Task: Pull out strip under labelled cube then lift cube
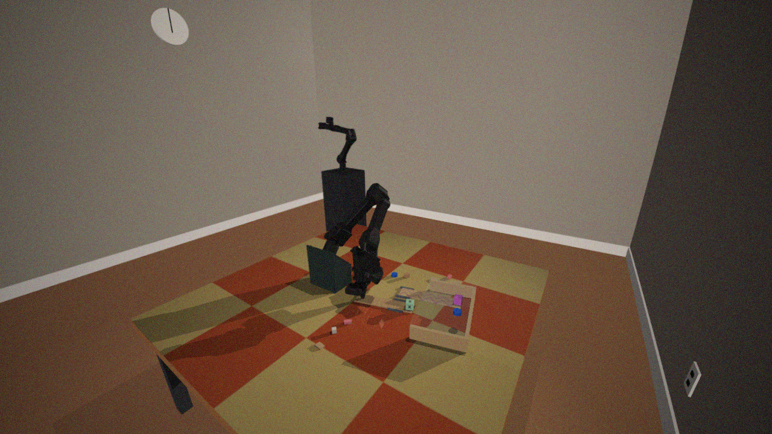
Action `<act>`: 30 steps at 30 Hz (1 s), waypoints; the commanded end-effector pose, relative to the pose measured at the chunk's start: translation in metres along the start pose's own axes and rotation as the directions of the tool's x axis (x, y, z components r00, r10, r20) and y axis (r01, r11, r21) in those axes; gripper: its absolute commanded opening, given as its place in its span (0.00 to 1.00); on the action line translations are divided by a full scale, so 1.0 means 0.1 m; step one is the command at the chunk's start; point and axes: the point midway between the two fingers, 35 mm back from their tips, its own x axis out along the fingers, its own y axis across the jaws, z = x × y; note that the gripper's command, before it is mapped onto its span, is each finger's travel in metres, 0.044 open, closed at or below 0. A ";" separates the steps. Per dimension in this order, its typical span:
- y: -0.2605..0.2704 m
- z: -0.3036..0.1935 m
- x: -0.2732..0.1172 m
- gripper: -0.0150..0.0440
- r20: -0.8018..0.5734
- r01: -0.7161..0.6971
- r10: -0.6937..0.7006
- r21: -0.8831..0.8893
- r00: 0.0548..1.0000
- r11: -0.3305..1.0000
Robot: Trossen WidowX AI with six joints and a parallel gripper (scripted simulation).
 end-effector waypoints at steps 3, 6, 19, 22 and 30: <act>0.04 -0.10 0.03 0.25 -0.029 -0.003 0.003 0.011 1.000 1.000; 0.04 -0.10 0.03 0.25 -0.029 -0.003 0.003 0.011 1.000 1.000; 0.00 0.00 -0.02 0.25 -0.002 0.001 -0.001 0.001 1.000 1.000; -0.01 0.02 -0.32 0.25 -0.022 0.001 -0.001 0.008 1.000 1.000; -0.01 0.16 -0.40 0.39 -0.028 -0.004 0.001 -0.116 1.000 0.993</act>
